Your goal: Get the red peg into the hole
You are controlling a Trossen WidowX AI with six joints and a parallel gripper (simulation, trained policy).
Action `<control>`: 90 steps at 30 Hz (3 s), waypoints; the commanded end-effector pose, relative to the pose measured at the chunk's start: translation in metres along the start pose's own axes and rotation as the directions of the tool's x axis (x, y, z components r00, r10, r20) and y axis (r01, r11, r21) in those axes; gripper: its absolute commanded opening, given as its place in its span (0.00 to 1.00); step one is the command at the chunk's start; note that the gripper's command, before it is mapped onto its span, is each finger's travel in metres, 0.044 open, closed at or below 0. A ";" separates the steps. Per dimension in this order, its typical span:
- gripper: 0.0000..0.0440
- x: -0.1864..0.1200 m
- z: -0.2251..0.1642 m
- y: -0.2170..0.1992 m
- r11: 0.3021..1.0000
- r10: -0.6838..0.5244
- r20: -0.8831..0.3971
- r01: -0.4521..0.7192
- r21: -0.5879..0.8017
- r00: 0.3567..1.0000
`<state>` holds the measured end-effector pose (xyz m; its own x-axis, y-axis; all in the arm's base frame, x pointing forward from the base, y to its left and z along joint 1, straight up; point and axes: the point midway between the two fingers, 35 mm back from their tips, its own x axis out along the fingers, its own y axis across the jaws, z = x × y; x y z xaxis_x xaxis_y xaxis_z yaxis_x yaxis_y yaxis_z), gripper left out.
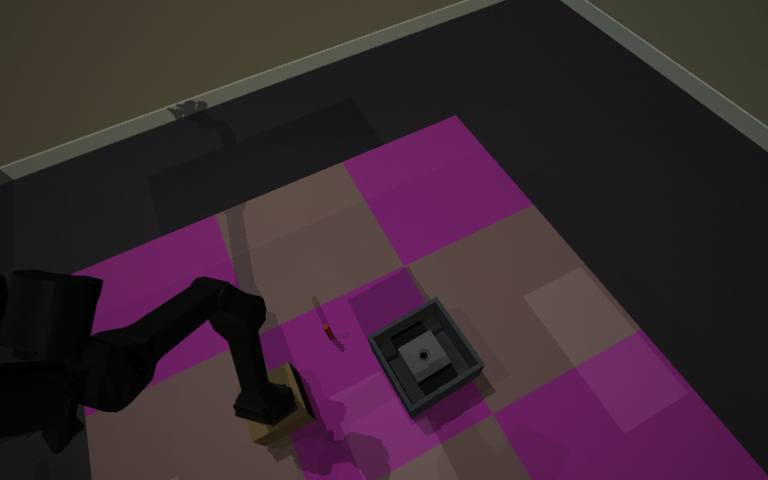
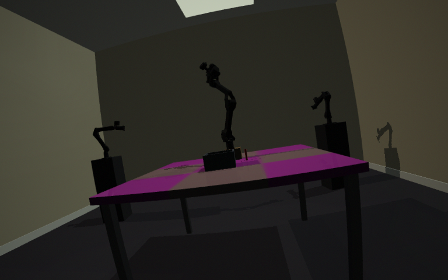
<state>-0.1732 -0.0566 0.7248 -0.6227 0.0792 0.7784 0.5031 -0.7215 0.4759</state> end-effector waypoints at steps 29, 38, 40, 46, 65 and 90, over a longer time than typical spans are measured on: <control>1.00 -0.194 -0.316 0.076 0.979 0.068 -0.885 -0.200 -0.029 0.461; 1.00 -0.302 -0.345 0.106 0.940 0.087 -0.977 -0.341 0.017 0.193; 1.00 -0.327 -0.347 0.112 0.927 0.088 -0.987 -0.375 0.032 0.133; 1.00 -0.403 -0.340 0.126 0.873 0.084 -0.996 -0.479 0.093 -0.040; 1.00 -0.603 -0.226 0.133 0.573 0.050 -0.888 -0.715 0.401 -0.458; 1.00 -0.714 -0.018 0.028 0.085 -0.083 -0.659 -0.664 0.743 -0.748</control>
<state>0.2693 -0.1743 0.1804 0.0225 -0.4900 -0.8714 0.9235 0.3440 -0.1696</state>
